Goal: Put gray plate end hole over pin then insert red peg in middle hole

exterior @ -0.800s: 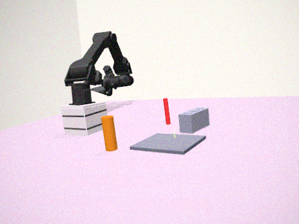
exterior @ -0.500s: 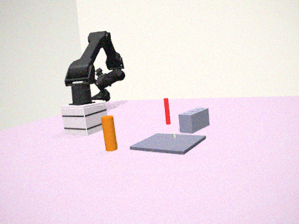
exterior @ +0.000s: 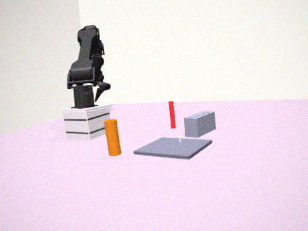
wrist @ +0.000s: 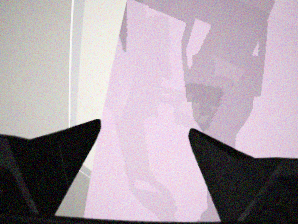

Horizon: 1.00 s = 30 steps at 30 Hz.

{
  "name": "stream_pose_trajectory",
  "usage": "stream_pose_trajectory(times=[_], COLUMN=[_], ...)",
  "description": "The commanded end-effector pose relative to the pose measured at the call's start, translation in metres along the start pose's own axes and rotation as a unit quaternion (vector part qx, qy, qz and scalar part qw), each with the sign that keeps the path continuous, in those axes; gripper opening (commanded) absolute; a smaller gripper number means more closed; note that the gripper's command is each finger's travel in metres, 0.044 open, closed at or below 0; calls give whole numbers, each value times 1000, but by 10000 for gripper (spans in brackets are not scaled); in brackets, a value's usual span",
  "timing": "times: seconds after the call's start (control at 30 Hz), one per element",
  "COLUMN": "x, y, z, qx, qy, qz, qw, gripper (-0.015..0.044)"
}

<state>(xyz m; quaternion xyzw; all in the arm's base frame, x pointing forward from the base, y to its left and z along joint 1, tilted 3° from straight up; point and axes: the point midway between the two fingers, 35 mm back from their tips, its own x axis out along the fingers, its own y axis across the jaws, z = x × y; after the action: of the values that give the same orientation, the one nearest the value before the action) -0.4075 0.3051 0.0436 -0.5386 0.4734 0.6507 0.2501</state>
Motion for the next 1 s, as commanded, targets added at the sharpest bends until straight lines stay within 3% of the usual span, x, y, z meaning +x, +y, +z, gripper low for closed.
stream_pose_trajectory(times=[0.0, 0.43, 0.7, 0.97], x=[-48, -53, -106, -158], y=[11, 0, -134, -276], z=[1, 5, 26, 0], qx=[170, 170, 175, 182], qy=[-118, -118, -118, -112], qz=[-131, -133, -153, -170], qw=[970, 969, 965, 962], gripper=[440, 440, 440, 440])
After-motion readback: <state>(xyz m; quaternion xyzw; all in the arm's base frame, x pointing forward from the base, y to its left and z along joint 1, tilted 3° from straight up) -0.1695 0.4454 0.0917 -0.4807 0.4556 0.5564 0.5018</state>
